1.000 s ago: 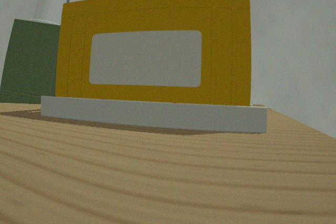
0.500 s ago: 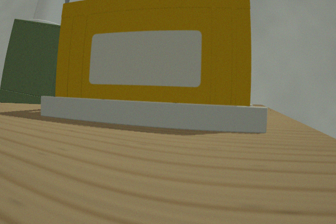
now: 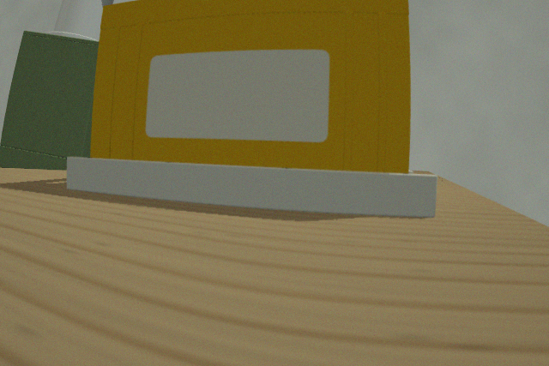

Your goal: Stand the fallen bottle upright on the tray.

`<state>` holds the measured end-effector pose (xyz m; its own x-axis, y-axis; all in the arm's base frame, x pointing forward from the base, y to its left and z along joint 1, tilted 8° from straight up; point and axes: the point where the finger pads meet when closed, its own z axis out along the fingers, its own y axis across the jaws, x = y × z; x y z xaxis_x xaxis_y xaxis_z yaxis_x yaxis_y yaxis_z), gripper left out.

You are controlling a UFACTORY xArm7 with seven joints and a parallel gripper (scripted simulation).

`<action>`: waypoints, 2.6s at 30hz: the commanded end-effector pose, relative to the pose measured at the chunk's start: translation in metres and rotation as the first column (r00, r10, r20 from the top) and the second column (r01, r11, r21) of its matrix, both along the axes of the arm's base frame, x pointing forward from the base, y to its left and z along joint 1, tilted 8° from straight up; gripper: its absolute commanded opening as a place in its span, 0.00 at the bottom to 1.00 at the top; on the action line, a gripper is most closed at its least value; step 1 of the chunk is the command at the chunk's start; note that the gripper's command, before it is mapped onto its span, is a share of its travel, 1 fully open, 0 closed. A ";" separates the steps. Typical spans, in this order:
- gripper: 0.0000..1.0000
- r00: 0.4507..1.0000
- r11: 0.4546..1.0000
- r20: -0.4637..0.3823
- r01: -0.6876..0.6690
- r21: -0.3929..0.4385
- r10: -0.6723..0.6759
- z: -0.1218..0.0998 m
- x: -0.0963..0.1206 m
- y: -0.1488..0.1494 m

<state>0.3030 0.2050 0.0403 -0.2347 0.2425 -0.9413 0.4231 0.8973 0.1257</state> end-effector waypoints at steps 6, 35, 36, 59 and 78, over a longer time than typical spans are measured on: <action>0.00 1.000 1.000 0.019 0.001 -0.006 -0.001 0.001 0.000 0.001; 0.00 1.000 1.000 0.020 0.001 -0.007 -0.001 0.001 0.003 0.002; 0.00 1.000 1.000 0.020 0.001 -0.007 -0.001 0.001 0.003 0.002; 0.00 1.000 1.000 0.020 0.001 -0.007 -0.001 0.004 0.024 0.007; 0.00 1.000 1.000 0.020 0.001 -0.007 -0.001 0.005 0.035 0.009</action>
<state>0.3370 0.2136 0.0447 -0.2171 0.2352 -0.9474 0.4221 0.8977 0.1261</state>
